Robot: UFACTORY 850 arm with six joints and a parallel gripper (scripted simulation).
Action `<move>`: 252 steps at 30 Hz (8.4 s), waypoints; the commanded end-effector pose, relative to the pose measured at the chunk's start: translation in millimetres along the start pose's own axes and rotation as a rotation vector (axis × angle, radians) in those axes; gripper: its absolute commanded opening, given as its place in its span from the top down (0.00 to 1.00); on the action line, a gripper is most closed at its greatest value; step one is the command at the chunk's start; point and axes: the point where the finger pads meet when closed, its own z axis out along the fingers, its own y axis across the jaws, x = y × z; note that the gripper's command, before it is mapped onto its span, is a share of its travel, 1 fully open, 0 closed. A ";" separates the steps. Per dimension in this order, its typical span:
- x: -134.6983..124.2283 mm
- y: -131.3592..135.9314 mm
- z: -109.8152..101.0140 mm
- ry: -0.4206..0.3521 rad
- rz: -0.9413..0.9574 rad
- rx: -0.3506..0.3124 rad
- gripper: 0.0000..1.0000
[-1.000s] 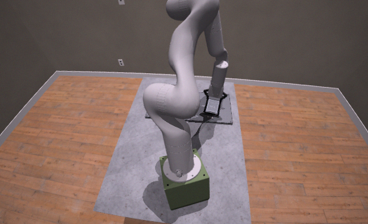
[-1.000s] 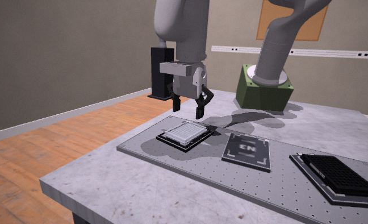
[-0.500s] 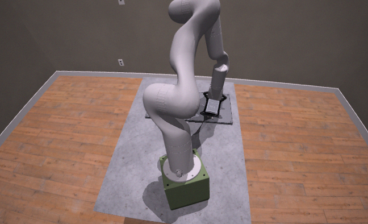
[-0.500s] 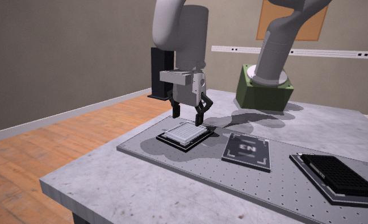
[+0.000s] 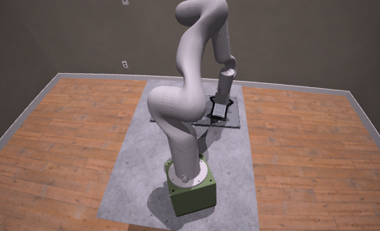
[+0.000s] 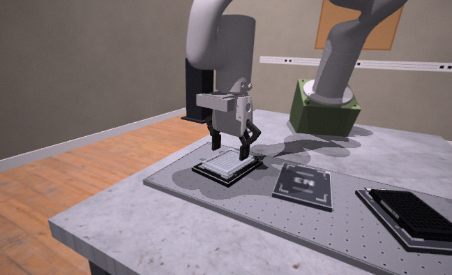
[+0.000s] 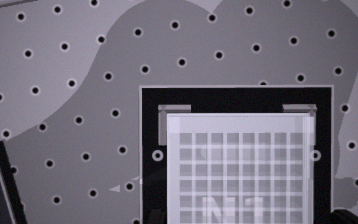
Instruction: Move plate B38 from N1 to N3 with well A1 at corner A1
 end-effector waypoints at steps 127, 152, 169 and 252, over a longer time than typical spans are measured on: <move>0.7 0.2 9.3 0.002 0.000 0.000 1.00; 0.7 0.2 -2.3 0.002 0.000 -0.001 1.00; 0.7 0.2 -27.4 0.002 0.000 -0.001 1.00; -39.4 -155.0 -81.8 0.002 -0.277 0.000 1.00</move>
